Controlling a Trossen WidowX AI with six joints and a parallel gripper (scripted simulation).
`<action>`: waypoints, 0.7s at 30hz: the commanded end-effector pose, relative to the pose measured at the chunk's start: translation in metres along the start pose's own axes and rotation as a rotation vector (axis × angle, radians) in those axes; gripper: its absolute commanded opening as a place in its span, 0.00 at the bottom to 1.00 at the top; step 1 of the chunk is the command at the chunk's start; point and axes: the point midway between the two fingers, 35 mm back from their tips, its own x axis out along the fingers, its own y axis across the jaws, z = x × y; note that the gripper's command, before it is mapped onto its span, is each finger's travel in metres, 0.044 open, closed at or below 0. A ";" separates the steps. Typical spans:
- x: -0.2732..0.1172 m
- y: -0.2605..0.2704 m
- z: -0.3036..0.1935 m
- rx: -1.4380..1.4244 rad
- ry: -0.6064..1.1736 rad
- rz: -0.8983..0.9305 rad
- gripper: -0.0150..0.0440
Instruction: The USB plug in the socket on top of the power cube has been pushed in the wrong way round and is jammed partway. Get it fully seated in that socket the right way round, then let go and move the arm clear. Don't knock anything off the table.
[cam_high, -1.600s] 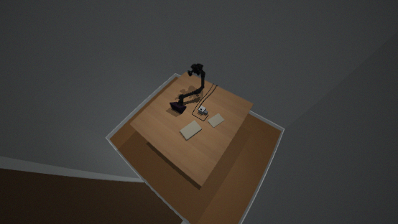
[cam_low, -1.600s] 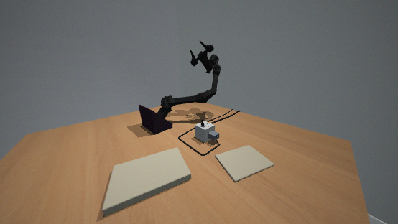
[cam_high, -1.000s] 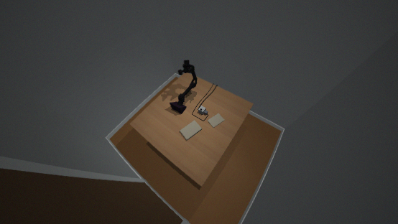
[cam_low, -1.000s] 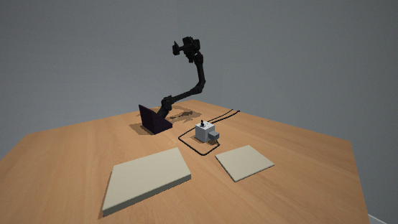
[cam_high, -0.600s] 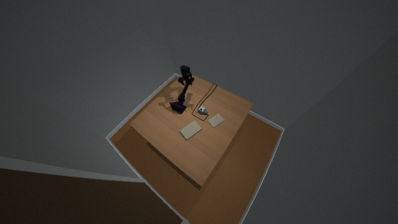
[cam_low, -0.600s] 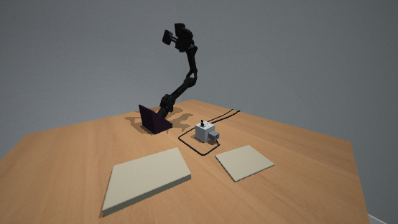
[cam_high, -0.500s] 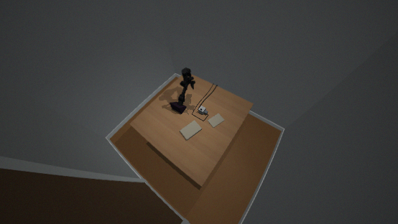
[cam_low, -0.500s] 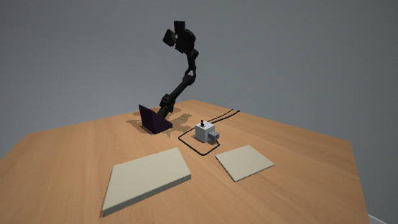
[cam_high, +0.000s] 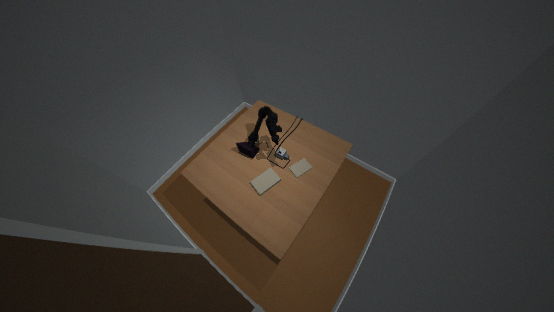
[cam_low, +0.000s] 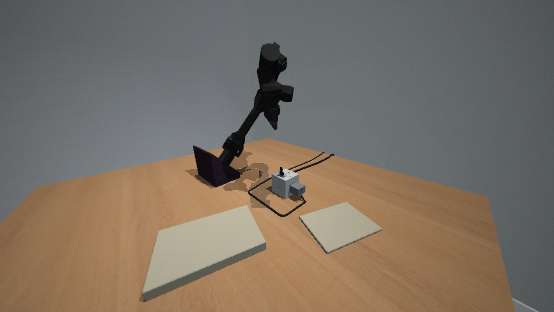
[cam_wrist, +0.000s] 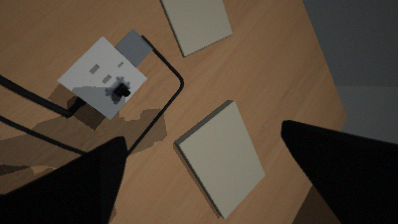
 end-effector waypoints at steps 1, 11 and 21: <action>0.067 0.021 0.005 -0.330 0.027 0.263 1.00; 0.119 0.048 0.005 -0.604 0.011 0.486 1.00; 0.119 0.051 0.004 -0.604 0.011 0.486 1.00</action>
